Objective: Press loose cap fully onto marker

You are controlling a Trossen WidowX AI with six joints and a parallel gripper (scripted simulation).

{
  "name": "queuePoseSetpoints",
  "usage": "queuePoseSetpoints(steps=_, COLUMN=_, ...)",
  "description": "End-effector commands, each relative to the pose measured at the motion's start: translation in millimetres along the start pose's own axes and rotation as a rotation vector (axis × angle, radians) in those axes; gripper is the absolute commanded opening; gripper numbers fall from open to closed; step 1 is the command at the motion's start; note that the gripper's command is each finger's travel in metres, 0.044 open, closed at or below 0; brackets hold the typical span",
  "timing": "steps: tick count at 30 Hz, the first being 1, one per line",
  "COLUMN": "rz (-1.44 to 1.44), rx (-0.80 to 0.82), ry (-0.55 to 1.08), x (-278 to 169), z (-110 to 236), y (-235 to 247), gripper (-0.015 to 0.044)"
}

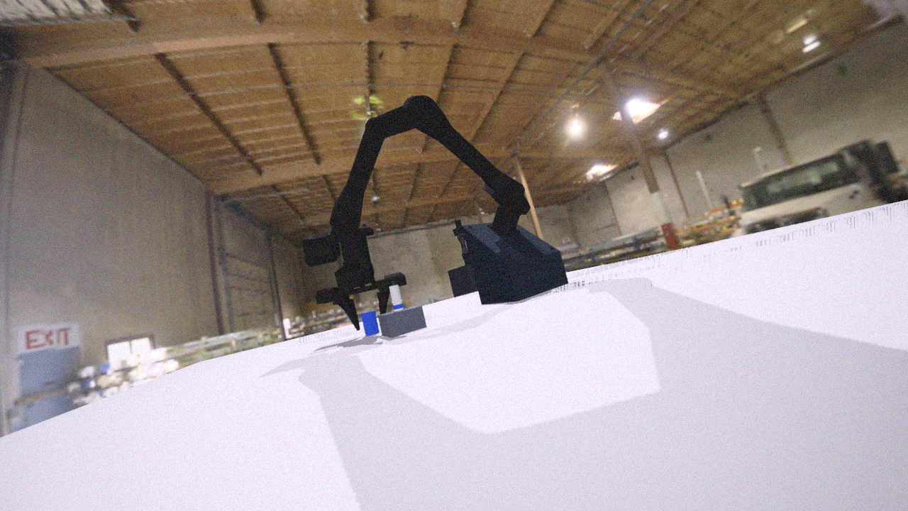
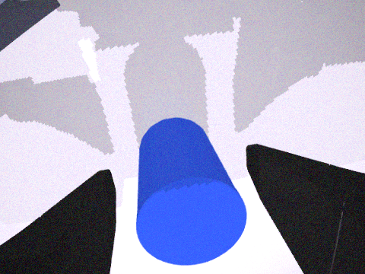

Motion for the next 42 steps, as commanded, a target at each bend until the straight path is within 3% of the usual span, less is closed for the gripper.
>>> queuePoseSetpoints(steps=1, rz=-0.006, rx=0.000, ry=-0.006, x=-1, z=-4, y=1, gripper=0.0225)
queuePoseSetpoints(steps=4, rz=-0.006, rx=0.000, ry=-0.006, x=-1, z=-4, y=1, gripper=0.0147)
queuePoseSetpoints(steps=13, rz=-0.006, rx=0.000, ry=-0.006, x=-1, z=-4, y=1, gripper=0.0087)
queuePoseSetpoints(steps=17, rz=-0.006, rx=-0.001, ry=-0.005, x=-1, z=5, y=0, gripper=0.0000)
queuePoseSetpoints(steps=31, rz=-0.006, rx=-0.002, ry=-0.003, x=-2, z=55, y=0, gripper=0.0000)
queuePoseSetpoints(steps=42, rz=-0.006, rx=-0.001, ry=-0.003, x=11, z=66, y=8, gripper=0.0000)
Point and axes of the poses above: the point midway between the two fingers, 35 mm back from their tips, its own z axis back along the fingers, its own y axis across the jaws, x = y × z, the point moved 10 cm from there along z, back along the fingers, and after that the axes turned 2 degrees about z, right-handed, at the moved point
